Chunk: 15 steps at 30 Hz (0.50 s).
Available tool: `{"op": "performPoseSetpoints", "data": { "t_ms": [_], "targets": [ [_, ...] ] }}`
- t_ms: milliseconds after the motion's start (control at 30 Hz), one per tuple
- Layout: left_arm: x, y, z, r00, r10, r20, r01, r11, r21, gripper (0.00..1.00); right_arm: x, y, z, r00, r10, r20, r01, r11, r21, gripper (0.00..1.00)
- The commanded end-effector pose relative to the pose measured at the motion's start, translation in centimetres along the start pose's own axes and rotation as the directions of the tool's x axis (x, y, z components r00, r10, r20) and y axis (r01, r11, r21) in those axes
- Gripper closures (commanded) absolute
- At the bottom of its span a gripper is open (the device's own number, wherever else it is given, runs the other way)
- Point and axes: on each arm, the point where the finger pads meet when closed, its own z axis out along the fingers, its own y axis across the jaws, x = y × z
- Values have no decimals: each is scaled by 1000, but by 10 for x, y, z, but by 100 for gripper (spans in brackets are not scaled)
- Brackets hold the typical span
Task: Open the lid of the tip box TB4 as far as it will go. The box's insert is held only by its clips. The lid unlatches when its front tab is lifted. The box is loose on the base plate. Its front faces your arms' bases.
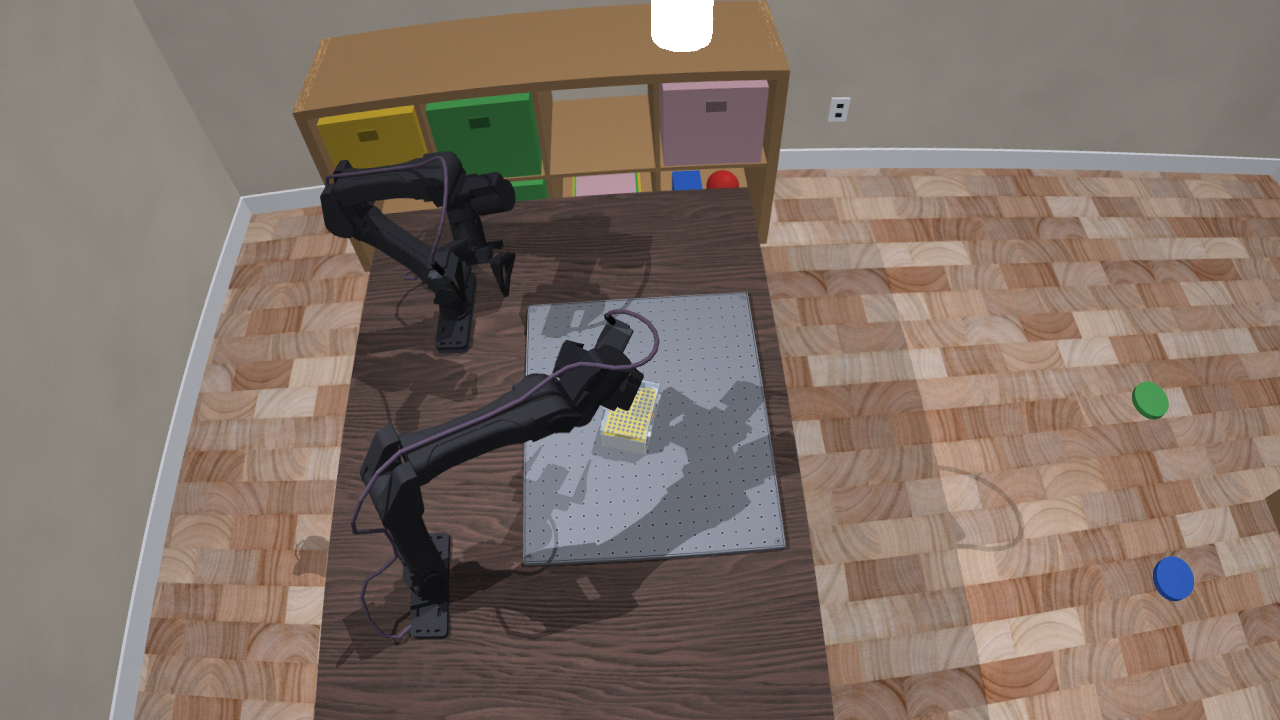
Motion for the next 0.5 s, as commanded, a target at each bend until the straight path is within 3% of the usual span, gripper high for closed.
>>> {"op": "performPoseSetpoints", "data": {
  "t_ms": [0,267,467],
  "targets": [
    [0,5,1,1000,-7,-1,7,1000,-11,0,-30,-25,2,962,-139,236,137,990,24,0],
    [11,28,12,995,-90,-41,87,995,-55,0,-3,-64,7,938,-193,289,179,981,73,0],
    [25,87,37,955,-288,-65,271,943,-194,0,26,-95,5,903,-264,339,233,964,131,0]
  ]
}}
